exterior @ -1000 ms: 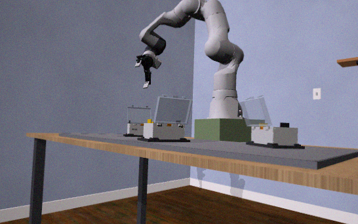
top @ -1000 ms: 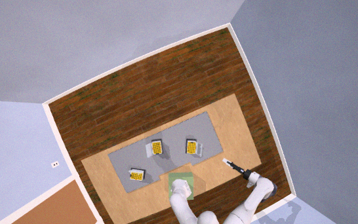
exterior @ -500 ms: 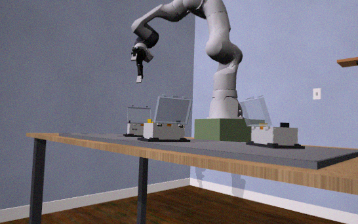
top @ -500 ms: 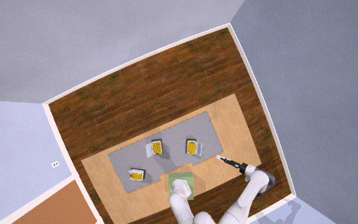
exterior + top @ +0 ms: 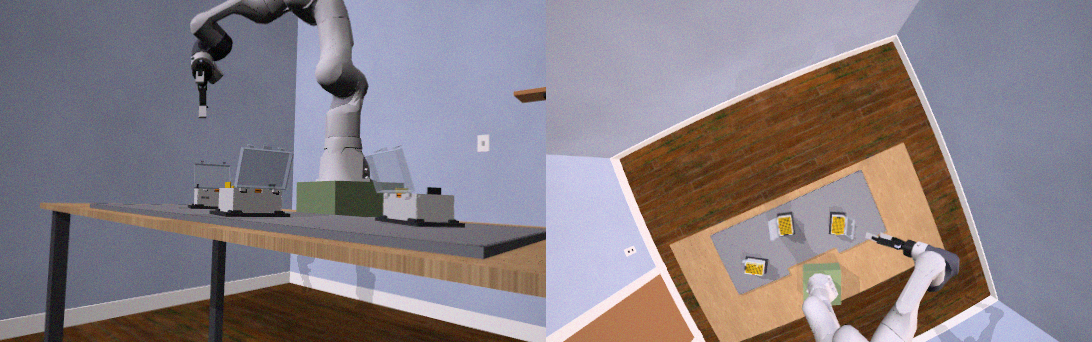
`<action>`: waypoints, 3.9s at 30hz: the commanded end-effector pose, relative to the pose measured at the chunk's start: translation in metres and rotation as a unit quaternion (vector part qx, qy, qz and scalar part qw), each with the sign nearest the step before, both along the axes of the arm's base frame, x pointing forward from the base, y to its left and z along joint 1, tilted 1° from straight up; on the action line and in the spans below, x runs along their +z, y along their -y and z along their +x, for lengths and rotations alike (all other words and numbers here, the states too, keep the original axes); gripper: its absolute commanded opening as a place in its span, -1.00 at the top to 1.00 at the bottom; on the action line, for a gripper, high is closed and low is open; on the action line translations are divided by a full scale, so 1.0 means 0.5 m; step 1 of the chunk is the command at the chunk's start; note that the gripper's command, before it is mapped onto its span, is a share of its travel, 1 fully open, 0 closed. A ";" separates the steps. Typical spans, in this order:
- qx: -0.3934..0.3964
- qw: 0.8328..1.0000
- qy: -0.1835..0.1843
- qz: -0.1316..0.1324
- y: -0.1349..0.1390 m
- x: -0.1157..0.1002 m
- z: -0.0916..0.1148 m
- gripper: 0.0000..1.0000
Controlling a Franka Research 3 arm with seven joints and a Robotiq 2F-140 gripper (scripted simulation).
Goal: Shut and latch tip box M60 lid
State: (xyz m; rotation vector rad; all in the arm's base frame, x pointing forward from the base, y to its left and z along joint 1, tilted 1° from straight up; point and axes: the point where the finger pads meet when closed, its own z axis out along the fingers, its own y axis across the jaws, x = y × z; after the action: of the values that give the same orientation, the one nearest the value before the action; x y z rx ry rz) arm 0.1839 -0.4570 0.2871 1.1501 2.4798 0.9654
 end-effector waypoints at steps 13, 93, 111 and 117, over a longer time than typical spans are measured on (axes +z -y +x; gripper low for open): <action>0.115 0.992 -0.020 -0.050 -0.065 0.036 0.117 -1.00; 0.545 0.782 -0.110 -0.281 -0.613 0.150 0.528 -1.00; 0.637 0.676 -0.133 -0.347 -0.768 0.150 0.565 -1.00; 0.645 0.664 -0.135 -0.354 -0.808 0.149 0.570 -1.00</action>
State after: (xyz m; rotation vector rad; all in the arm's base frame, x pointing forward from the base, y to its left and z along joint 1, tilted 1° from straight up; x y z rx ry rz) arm 0.4682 -0.0551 0.3612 -0.9587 3.2092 -0.1420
